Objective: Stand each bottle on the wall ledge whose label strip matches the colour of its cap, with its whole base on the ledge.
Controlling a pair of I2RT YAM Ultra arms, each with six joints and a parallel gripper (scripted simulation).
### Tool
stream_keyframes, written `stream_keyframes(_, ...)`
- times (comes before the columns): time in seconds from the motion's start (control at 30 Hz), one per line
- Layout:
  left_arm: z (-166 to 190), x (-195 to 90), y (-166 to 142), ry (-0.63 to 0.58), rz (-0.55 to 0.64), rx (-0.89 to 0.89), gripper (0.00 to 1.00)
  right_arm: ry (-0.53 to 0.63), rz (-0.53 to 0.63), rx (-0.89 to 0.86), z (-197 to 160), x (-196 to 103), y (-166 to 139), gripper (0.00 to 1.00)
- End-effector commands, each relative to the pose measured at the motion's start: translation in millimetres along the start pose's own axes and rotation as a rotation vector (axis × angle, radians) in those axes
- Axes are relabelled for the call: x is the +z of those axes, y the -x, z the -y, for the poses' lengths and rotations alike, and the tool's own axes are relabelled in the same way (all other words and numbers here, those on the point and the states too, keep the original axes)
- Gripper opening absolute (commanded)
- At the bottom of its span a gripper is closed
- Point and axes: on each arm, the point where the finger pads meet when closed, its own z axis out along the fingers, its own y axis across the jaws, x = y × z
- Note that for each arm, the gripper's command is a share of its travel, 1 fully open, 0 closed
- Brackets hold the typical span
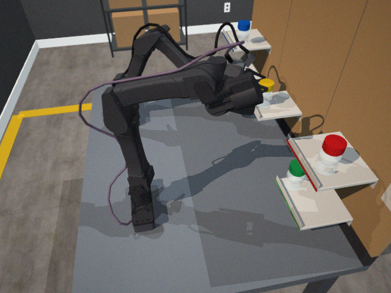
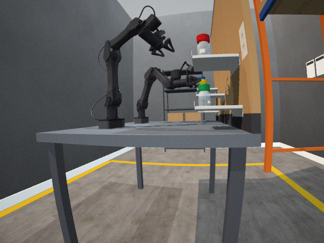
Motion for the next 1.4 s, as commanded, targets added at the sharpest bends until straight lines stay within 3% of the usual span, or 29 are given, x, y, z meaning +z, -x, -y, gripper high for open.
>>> stream_keyframes(0.0,-2.9,8.8,1.1,0.001,-0.009,0.014,0.81,0.011,0.032,-0.019,-5.0,-4.2,11.4,0.87)
stream_keyframes(0.3,-3.5,9.7,1.1,0.004,-0.009,0.014,0.81,0.011,0.032,-0.019,-5.0,-4.2,11.4,0.87)
stream_keyframes(0.33,-3.5,9.7,1.1,0.004,-0.009,0.014,0.72,0.011,0.032,-0.019,-5.0,-4.2,11.4,0.87)
stream_keyframes(0.57,-1.5,6.5,4.6,0.003,0.002,0.003,0.68,0.011,0.032,-0.019,-5.0,-4.2,11.4,0.87)
stream_keyframes(0.97,-1.3,4.6,4.5,0.007,0.002,0.003,0.51,0.011,0.032,-0.019,-5.0,-4.2,11.4,0.87)
stream_keyframes(1.03,-1.3,4.6,4.5,0.007,0.002,0.003,0.28,0.011,0.032,-0.019,-5.0,-4.2,11.4,0.87)
stream_keyframes(1.1,-1.3,4.6,4.5,0.007,0.002,0.003,0.28,0.011,0.032,-0.019,-5.0,-4.2,11.4,0.87)
stream_keyframes(1.17,-1.3,4.6,4.5,0.007,0.002,0.003,0.06,0.011,0.032,-0.019,-5.0,-4.2,11.4,0.87)
stream_keyframes(1.3,-1.3,4.4,20.2,0.008,0.009,0.000,0.49,0.011,0.032,-0.019,-5.0,-4.2,11.4,0.87)
stream_keyframes(1.37,-1.4,4.1,35.1,0.008,0.009,0.000,0.49,0.011,0.032,-0.019,-5.0,-4.2,11.4,0.87)
